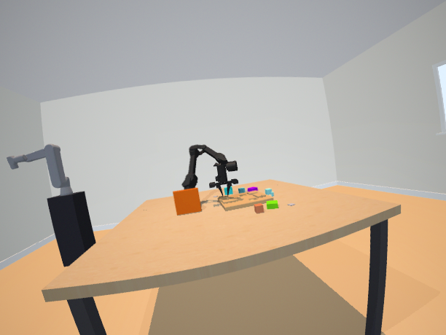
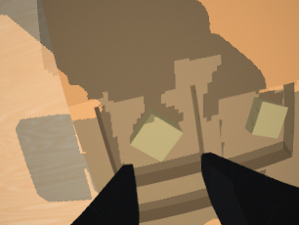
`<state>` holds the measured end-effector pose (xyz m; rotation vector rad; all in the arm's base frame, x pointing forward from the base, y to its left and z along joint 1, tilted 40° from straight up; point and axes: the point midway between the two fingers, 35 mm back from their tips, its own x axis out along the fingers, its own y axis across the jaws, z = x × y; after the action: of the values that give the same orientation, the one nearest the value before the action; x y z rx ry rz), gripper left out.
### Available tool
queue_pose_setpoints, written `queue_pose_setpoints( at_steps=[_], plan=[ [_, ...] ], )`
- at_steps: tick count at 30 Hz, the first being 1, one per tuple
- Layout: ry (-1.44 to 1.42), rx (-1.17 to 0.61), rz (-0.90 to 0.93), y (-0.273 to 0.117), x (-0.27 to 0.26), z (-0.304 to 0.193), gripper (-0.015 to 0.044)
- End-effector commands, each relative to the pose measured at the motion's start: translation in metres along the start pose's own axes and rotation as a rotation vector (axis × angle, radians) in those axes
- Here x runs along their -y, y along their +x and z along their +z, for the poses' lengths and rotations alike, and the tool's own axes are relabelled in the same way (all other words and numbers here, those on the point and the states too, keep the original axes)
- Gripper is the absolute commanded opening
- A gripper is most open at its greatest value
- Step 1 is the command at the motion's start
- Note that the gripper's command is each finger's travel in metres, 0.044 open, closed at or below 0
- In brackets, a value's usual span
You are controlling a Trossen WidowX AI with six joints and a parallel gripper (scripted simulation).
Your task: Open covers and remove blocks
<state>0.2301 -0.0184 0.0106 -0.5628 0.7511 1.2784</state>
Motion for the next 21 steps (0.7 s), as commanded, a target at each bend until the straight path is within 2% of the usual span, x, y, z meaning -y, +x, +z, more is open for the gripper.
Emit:
queue_pose_setpoints(
  at_steps=[1, 16, 21],
  plan=[
    [0.155, -0.006, -0.002, -0.009, 0.001, 0.0, 0.0144],
    [0.669, -0.007, -0.001, -0.034, -0.001, 0.002, 0.0144],
    [0.692, -0.007, -0.001, -0.035, -0.002, 0.001, 0.0144]
  ],
)
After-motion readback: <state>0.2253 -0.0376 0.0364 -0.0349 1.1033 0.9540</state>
